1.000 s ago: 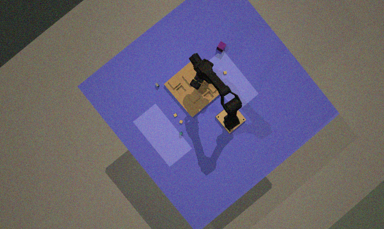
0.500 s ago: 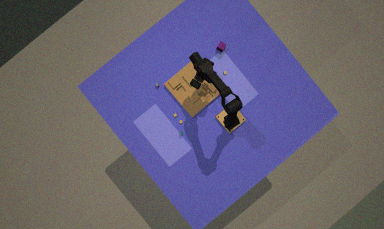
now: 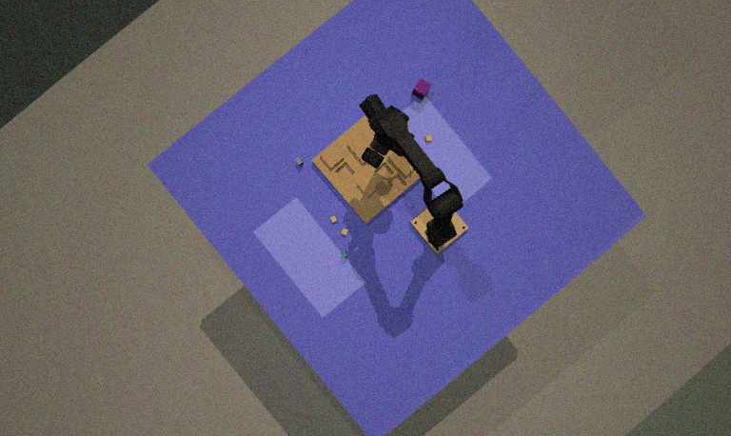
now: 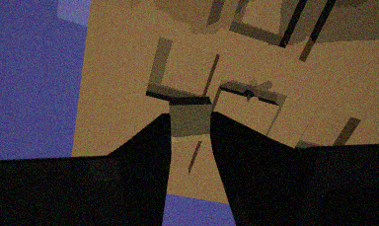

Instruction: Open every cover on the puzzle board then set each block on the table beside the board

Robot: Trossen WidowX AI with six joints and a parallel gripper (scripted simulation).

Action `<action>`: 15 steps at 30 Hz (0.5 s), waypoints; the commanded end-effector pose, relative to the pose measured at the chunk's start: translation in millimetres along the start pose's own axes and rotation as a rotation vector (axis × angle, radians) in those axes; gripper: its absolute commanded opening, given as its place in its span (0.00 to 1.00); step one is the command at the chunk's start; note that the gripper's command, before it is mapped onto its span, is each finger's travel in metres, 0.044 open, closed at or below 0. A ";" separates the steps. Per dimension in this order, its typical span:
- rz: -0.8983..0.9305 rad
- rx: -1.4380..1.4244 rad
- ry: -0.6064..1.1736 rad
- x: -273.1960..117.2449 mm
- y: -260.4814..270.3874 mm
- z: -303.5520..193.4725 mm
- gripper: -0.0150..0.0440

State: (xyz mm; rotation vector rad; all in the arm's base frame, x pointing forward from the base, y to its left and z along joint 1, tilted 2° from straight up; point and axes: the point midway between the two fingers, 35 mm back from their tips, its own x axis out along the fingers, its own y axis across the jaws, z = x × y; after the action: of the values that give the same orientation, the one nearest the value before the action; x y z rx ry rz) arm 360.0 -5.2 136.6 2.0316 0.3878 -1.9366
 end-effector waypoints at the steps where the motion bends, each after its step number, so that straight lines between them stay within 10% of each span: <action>1: 0.003 0.005 0.000 -6.1 2.3 2.0 0.39; 15: 0.006 0.005 -0.003 -7.3 40.9 41.2 0.39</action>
State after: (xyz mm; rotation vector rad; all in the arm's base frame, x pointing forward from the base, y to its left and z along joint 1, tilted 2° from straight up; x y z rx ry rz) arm 344.3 -47.8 143.8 2.0333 0.3722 -1.9403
